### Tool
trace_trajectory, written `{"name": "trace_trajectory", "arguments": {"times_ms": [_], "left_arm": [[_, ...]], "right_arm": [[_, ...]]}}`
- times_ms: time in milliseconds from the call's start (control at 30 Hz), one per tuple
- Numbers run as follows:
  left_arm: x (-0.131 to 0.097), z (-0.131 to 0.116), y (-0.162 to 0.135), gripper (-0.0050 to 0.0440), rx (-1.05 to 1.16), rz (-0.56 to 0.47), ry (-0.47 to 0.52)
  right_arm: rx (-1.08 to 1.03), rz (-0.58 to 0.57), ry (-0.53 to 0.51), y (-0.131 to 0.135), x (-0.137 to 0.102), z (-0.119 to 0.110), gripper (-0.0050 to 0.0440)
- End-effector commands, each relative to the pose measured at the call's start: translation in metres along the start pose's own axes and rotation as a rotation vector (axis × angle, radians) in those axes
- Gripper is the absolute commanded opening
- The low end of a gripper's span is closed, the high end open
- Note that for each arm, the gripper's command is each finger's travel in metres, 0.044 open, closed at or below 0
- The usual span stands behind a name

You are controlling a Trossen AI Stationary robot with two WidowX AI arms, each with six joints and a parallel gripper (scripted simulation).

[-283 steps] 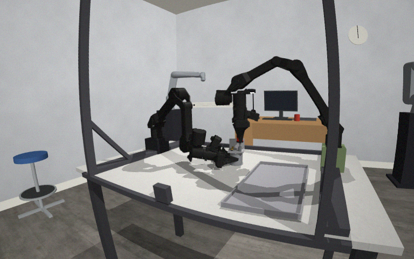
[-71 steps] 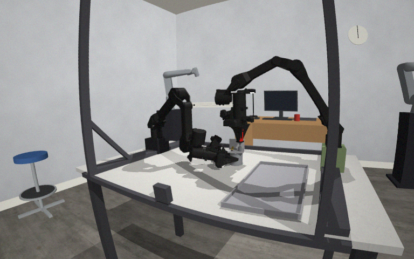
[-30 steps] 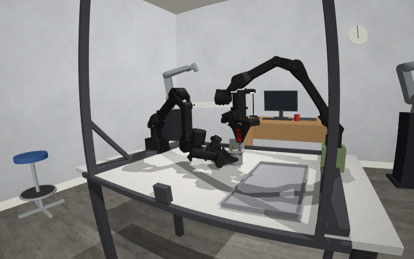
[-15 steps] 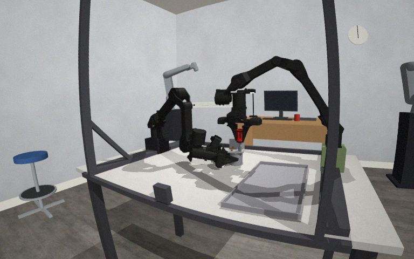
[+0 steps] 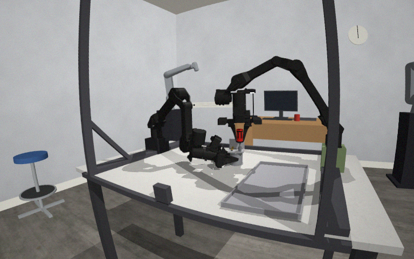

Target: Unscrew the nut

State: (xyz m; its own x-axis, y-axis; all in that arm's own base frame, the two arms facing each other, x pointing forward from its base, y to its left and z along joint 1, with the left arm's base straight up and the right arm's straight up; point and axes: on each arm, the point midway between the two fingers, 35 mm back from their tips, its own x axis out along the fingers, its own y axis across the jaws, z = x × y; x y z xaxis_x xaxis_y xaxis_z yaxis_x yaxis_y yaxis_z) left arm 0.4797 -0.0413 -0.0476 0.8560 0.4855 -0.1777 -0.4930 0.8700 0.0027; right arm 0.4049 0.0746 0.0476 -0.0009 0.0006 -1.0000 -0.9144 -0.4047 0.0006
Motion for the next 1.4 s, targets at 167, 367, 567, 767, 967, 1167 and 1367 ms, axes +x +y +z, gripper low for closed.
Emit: {"name": "trace_trajectory", "arguments": {"times_ms": [167, 367, 567, 767, 967, 1167, 1367], "left_arm": [[0.0034, 0.0157, -0.0042, 0.0245, -0.027, -0.003, -0.027], [0.0034, 0.0157, -0.0042, 0.0245, -0.027, -0.003, -0.027], [0.0034, 0.0157, -0.0042, 0.0245, -0.027, -0.003, -0.027], [0.0034, 0.0157, -0.0042, 0.0245, -0.027, -0.003, -0.027], [0.0034, 0.0157, -0.0042, 0.0245, -0.027, -0.003, -0.027], [0.0034, 0.0157, -0.0042, 0.0245, -0.027, -0.003, -0.027], [0.0034, 0.0157, -0.0042, 0.0245, -0.027, -0.003, -0.027]], "right_arm": [[-0.218, -0.013, 0.01, -0.0025, -0.0059, -0.0021, 0.013], [-0.277, -0.013, 0.011, -0.0024, -0.0059, -0.0021, 0.013], [-0.348, -0.012, 0.011, -0.0023, -0.0059, -0.0021, 0.013], [-0.355, -0.03, 0.016, -0.0036, -0.0124, -0.0021, 0.013], [-0.355, -0.03, 0.016, -0.0036, -0.0124, -0.0021, 0.013], [-0.355, -0.03, 0.016, -0.0036, -0.0124, -0.0021, 0.013], [-0.355, -0.03, 0.016, -0.0036, -0.0124, -0.0021, 0.025]]}}
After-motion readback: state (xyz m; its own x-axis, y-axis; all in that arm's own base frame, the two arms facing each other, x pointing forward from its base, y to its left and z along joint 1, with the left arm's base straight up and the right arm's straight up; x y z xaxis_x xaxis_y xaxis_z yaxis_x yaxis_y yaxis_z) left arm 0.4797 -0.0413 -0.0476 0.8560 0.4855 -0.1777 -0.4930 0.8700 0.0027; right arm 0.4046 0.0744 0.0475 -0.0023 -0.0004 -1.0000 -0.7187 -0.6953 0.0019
